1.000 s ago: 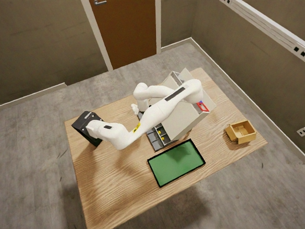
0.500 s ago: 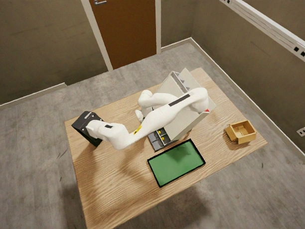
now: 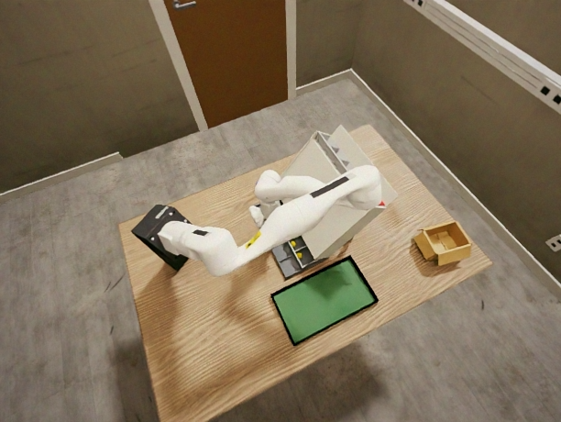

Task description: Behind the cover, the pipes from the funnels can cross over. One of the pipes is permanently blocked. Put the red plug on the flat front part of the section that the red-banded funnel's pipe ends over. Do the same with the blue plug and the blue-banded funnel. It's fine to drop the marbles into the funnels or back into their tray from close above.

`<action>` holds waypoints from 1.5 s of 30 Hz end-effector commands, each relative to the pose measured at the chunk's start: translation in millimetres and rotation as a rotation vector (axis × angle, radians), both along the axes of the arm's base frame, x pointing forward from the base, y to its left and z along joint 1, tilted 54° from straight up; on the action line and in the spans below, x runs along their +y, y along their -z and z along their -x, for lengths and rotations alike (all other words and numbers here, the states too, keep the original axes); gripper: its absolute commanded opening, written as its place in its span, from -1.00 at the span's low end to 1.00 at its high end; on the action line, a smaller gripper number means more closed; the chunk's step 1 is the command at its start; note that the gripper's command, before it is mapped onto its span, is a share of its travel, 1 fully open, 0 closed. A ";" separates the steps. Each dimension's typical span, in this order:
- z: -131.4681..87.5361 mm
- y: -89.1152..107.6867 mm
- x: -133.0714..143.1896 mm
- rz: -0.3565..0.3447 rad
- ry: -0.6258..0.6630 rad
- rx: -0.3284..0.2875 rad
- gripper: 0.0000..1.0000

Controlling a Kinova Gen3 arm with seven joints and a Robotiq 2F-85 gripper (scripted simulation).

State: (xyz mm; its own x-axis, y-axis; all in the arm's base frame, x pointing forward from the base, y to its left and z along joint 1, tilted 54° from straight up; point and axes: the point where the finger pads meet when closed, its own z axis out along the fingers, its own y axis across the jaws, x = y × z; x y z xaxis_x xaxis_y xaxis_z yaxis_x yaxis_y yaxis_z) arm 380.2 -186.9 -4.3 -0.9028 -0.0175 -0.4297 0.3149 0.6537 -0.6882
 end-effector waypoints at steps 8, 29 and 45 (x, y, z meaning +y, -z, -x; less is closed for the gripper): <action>-3.4 3.2 -3.0 -0.001 -0.004 -0.003 -1.00; -10.8 17.8 -21.7 -0.001 -0.004 -0.003 -1.00; -17.5 31.1 -40.3 -0.001 -0.005 -0.004 -1.00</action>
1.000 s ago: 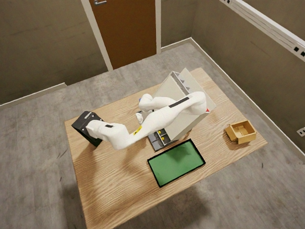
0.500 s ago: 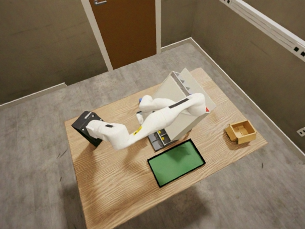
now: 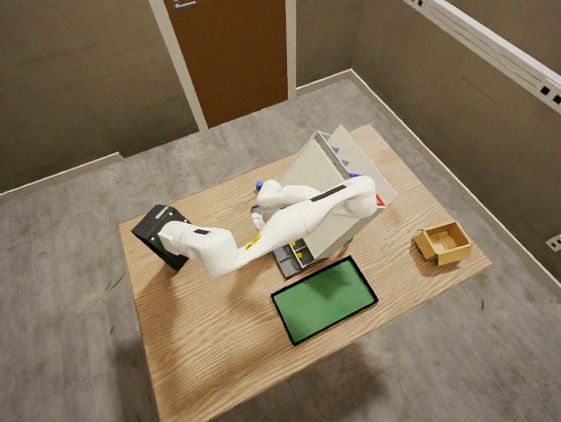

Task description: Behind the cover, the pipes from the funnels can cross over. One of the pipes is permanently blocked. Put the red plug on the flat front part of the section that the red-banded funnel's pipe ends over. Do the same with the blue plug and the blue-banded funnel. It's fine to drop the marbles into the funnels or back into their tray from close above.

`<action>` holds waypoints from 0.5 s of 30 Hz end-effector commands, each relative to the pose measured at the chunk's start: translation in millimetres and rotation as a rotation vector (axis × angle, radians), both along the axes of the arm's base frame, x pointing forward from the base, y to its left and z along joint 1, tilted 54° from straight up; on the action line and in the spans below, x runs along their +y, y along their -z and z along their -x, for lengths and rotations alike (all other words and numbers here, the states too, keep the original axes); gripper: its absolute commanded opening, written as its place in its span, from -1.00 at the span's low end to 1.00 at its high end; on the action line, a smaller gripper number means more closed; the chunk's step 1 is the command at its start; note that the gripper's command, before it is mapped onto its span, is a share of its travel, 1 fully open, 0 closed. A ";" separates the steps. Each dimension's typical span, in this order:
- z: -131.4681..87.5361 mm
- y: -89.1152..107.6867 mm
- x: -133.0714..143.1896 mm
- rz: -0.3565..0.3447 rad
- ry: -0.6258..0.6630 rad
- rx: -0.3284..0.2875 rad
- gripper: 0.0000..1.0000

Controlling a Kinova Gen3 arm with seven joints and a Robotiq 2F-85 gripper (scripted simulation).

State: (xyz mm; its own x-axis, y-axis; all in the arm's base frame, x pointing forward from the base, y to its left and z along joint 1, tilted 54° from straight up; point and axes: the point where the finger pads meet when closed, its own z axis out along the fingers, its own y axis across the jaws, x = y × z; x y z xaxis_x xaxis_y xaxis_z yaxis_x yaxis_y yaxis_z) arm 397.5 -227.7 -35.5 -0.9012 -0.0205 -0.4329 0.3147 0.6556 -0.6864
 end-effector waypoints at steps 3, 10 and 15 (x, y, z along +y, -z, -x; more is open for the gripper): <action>-6.4 10.0 -12.9 0.000 -0.001 -0.001 -1.00; -6.4 10.0 -12.9 0.000 -0.001 -0.001 -1.00; -6.4 10.0 -12.9 0.000 -0.001 -0.001 -1.00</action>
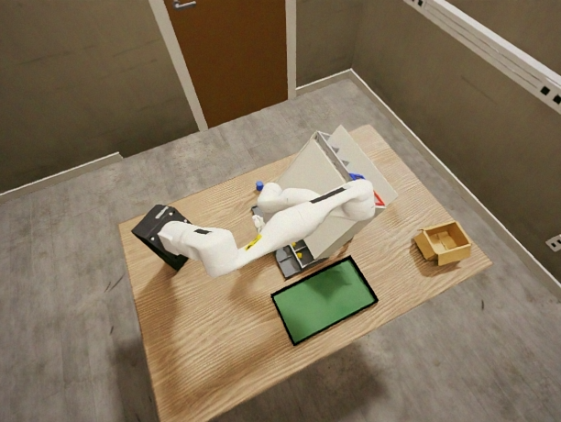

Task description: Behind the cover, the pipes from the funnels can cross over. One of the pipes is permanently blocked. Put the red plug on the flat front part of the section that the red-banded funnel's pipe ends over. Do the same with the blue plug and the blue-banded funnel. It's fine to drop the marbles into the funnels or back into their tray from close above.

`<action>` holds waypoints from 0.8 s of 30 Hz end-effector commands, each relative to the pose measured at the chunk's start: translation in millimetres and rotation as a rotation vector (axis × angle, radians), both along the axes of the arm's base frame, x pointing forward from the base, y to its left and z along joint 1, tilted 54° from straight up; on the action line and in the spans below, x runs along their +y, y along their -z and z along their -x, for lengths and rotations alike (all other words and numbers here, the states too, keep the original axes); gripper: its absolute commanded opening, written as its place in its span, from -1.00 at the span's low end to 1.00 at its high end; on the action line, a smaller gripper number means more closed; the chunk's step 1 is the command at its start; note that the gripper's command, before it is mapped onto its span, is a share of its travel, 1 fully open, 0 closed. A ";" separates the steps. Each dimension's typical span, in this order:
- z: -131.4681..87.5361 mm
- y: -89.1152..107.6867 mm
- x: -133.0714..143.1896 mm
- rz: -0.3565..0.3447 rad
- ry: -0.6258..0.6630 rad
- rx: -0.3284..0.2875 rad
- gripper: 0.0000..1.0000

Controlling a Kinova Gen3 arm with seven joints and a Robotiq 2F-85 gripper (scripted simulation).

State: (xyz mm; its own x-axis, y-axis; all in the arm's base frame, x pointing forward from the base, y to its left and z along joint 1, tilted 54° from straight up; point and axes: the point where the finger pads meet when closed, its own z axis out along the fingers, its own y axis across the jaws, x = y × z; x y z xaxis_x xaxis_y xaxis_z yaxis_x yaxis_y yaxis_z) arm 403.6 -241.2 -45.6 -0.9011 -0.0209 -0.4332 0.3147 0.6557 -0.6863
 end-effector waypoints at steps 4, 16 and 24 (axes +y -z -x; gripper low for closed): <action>-0.3 -0.2 0.6 0.000 -0.001 0.000 -0.17; -0.3 -0.2 0.6 0.000 -0.001 0.000 -0.17; -0.3 -0.2 0.6 0.000 -0.001 0.000 -0.17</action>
